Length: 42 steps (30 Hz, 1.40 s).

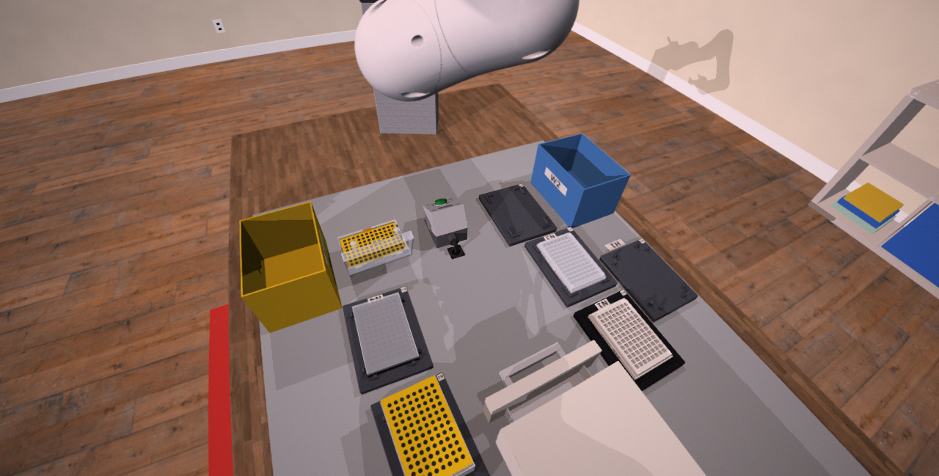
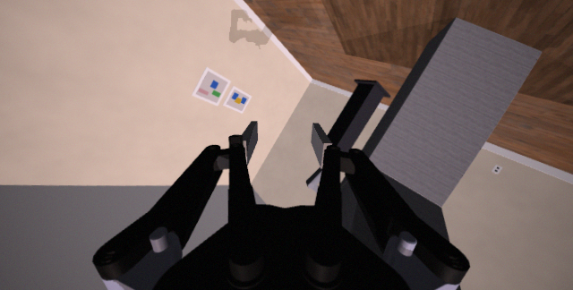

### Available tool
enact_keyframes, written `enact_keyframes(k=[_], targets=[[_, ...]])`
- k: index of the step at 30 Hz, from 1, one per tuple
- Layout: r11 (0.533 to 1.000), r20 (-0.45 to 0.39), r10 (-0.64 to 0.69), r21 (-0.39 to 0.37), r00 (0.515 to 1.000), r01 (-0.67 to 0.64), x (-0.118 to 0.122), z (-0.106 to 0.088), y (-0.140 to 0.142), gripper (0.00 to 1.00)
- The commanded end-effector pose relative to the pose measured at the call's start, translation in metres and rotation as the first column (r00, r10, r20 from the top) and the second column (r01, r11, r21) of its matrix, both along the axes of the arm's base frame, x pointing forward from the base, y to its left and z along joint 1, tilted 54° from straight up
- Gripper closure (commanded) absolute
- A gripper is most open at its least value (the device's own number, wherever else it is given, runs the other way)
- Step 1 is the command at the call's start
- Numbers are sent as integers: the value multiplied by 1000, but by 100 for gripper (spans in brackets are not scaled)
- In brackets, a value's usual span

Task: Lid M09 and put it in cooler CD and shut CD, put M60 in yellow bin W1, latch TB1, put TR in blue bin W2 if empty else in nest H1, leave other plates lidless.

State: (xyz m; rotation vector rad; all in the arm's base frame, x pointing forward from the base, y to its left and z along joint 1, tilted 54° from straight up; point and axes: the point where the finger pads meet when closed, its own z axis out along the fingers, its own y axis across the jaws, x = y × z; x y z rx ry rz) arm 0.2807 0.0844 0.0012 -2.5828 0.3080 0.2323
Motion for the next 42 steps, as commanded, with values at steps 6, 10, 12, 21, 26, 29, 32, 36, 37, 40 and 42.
enact_keyframes(k=[6,10,12,21,26,29,32,36,37,40,42], targets=[[992,-24,15,-125,1000,-18,1,-4,-36,100],[978,-29,21,-205,999,-26,4,-3,-50,100],[978,-29,21,-205,999,-26,7,-3,-60,100],[938,-19,25,-347,999,-30,19,3,-90,100],[920,-11,26,-390,1000,-28,27,7,-102,100],[901,-1,27,-432,1000,-25,34,12,-114,100],[901,-1,27,-432,1000,-25,38,15,-120,100],[866,23,30,-500,999,-15,51,23,-134,100],[866,23,30,-500,999,-15,53,25,-137,100],[850,35,31,-527,999,-8,57,27,-140,100],[834,48,33,-552,998,-1,60,30,-143,100]])
